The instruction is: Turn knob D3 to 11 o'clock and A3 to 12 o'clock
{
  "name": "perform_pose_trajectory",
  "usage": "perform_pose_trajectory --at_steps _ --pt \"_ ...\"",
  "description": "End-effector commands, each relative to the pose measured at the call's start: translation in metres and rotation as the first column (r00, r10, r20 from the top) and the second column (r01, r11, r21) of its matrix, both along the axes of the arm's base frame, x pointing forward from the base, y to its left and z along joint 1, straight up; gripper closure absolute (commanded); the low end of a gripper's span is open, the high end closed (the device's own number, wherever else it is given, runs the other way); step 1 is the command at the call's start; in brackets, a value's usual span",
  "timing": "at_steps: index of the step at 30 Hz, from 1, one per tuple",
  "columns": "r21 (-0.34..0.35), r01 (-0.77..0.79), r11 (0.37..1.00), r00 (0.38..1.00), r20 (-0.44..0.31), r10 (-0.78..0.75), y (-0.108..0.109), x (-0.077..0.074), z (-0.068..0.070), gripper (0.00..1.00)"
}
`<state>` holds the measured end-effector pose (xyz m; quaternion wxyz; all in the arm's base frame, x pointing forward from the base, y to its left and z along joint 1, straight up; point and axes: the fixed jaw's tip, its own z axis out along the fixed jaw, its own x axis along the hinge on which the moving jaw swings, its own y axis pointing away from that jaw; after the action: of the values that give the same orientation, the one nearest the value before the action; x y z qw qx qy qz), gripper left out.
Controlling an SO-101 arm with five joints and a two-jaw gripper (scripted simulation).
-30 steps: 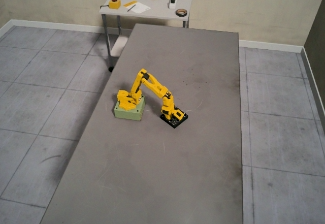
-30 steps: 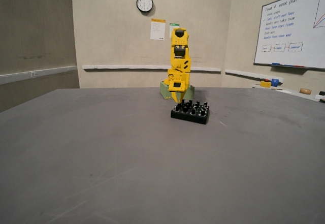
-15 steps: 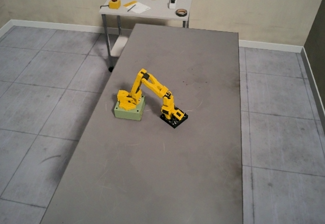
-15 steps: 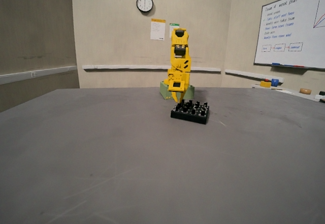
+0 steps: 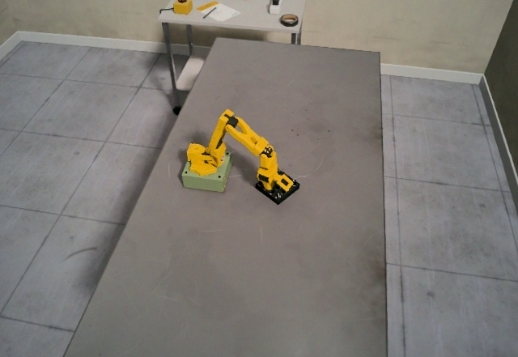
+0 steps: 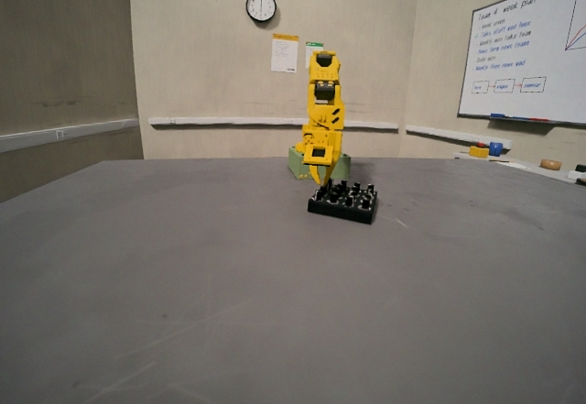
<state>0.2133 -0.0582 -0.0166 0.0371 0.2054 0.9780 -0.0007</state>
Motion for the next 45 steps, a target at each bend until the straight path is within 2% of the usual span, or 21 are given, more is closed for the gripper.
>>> perform_pose_trajectory --at_steps 1,11,13,21,30,31,45 --pt "-0.002 0.003 1.0 1.0 -0.013 -0.003 -0.001 -0.001 -0.007 0.99" --pt "0.007 0.0 1.0 0.999 -0.04 0.0 0.002 0.0 -0.027 0.95" --pt "0.007 0.0 1.0 0.999 -0.04 0.0 0.002 0.0 -0.027 0.95" --pt "0.014 -0.003 1.0 0.998 -0.065 0.003 0.006 -0.002 -0.044 0.92" --pt "0.016 -0.003 1.0 0.998 -0.07 0.004 0.007 -0.002 -0.048 0.92" --pt "-0.002 0.008 1.0 1.0 -0.012 -0.008 -0.001 -0.001 -0.006 0.92" --pt "0.002 0.006 1.0 1.0 -0.024 -0.006 0.001 -0.001 -0.007 0.92"
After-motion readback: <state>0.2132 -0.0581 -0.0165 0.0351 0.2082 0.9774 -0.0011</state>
